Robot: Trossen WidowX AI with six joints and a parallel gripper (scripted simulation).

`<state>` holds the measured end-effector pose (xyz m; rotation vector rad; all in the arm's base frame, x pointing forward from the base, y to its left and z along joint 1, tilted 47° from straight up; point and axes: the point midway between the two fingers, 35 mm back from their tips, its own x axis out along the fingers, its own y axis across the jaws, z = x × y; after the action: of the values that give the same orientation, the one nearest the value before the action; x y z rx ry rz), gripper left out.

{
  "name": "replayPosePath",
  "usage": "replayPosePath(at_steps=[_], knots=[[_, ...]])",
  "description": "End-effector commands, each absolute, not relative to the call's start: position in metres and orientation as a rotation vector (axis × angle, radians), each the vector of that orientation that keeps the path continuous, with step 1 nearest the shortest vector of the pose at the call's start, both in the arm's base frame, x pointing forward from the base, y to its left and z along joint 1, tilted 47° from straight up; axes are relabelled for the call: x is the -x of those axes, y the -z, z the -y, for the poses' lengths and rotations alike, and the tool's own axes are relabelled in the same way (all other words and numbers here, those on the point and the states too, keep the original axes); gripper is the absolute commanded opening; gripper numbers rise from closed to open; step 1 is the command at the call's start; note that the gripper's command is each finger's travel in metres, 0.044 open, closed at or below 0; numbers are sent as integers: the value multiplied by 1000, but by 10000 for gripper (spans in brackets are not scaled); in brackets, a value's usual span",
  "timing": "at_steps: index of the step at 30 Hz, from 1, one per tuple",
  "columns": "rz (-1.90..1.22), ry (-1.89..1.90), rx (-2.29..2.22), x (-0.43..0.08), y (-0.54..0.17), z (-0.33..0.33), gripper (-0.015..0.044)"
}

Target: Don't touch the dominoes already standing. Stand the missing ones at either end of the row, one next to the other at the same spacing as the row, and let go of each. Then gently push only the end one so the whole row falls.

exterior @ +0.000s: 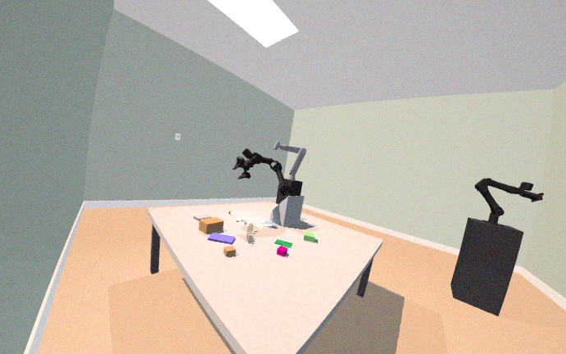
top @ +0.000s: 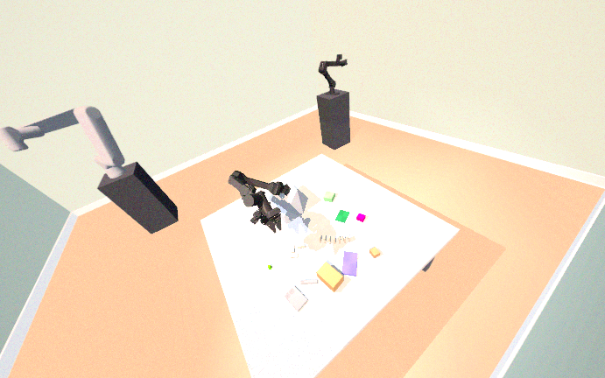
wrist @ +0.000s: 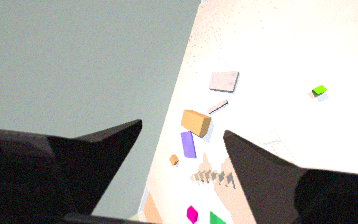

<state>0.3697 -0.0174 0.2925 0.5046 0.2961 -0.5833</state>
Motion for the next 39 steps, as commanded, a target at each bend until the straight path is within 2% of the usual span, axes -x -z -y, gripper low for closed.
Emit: replayPosePath(at_steps=[1, 13, 22, 29, 39], knots=[[-485, 752, -286, -374, -235, 66, 440], [-1147, 955, 199, -327, -96, 175, 440], [-1156, 956, 204, -330, -92, 176, 440], [-1155, 958, 206, -334, -50, 220, 440], [-1155, 957, 206, -337, -44, 225, 440]])
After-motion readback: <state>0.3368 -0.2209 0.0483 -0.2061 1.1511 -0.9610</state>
